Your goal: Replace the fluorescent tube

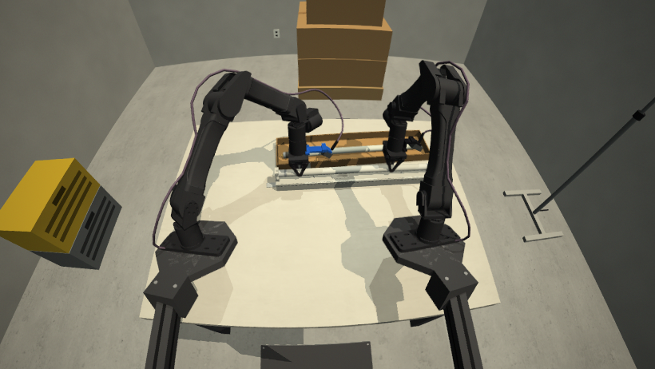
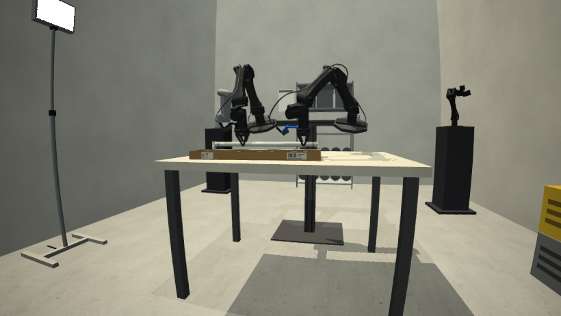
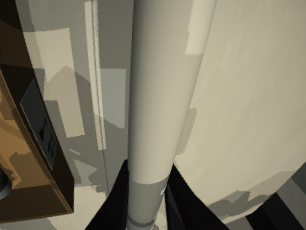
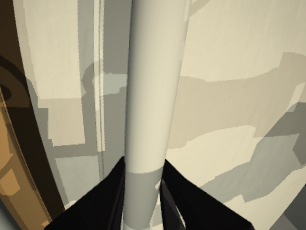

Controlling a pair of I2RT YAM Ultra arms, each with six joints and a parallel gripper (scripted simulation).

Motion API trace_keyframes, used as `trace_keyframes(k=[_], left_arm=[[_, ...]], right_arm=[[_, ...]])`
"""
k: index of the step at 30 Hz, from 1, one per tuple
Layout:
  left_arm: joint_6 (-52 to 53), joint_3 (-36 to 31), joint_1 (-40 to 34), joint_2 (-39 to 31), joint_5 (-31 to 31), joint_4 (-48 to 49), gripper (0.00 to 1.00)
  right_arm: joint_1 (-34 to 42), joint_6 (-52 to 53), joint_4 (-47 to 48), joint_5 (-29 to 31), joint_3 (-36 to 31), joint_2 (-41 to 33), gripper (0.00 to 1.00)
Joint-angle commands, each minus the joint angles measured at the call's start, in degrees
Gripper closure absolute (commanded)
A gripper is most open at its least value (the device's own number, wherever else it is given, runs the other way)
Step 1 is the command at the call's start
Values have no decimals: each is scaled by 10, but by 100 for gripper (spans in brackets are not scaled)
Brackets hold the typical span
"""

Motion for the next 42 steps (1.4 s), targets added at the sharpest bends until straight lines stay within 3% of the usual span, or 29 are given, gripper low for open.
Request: trace_keyframes(k=[1, 13, 16, 23, 42], left_arm=[[-8, -25, -17, -24, -21, 30, 89], [-13, -89, -32, -54, -62, 102, 89], [-1, -91, -32, -54, -53, 85, 89], [-10, -141, -46, -75, -94, 157, 89], [-5, -201, -64, -97, -132, 224, 89]], right_arm=[[-5, -5, 32, 11, -24, -27, 89], [-8, -11, 113, 12, -91, -68, 89], [-8, -6, 92, 11, -92, -68, 89], [-9, -17, 175, 11, -146, -100, 89], [-12, -24, 252, 10, -215, -134, 89]])
